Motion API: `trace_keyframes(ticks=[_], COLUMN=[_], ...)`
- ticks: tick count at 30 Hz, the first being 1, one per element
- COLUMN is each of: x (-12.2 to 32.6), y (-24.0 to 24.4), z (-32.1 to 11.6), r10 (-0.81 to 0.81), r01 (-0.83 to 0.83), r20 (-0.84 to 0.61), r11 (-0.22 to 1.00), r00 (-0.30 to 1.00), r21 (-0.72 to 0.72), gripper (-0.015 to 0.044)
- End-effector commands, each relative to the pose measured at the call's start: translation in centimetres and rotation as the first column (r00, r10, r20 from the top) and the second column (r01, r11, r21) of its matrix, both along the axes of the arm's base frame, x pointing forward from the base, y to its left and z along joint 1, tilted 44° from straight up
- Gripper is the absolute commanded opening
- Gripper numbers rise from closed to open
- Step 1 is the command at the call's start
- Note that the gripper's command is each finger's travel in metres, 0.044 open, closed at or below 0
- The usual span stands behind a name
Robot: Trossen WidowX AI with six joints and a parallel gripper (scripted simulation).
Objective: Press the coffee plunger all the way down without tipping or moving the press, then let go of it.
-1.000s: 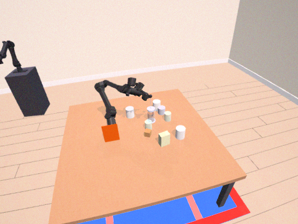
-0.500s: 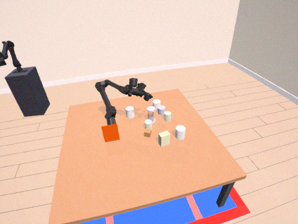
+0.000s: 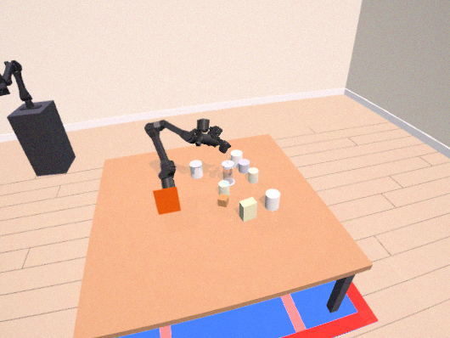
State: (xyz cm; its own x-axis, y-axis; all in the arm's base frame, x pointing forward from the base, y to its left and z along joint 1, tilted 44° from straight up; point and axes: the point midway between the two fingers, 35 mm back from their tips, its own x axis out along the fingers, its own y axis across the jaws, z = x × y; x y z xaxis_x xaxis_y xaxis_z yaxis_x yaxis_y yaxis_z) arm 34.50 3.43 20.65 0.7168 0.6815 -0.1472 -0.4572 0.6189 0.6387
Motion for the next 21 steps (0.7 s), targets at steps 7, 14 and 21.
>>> trace_keyframes(ticks=[7, 14, 21], x=[0.17, 0.17, 0.31], y=[-0.03, -0.01, 0.53], z=[-0.23, -0.25, -0.91], r10=[-0.005, -0.005, -0.005], r01=[0.005, 0.005, 0.005], r20=[-0.010, -0.010, -0.010], r11=[1.000, 1.000, 1.000], r00=[1.000, 1.000, 1.000], r21=[0.004, 0.004, 0.002], gripper=[0.0125, 0.0124, 0.0124])
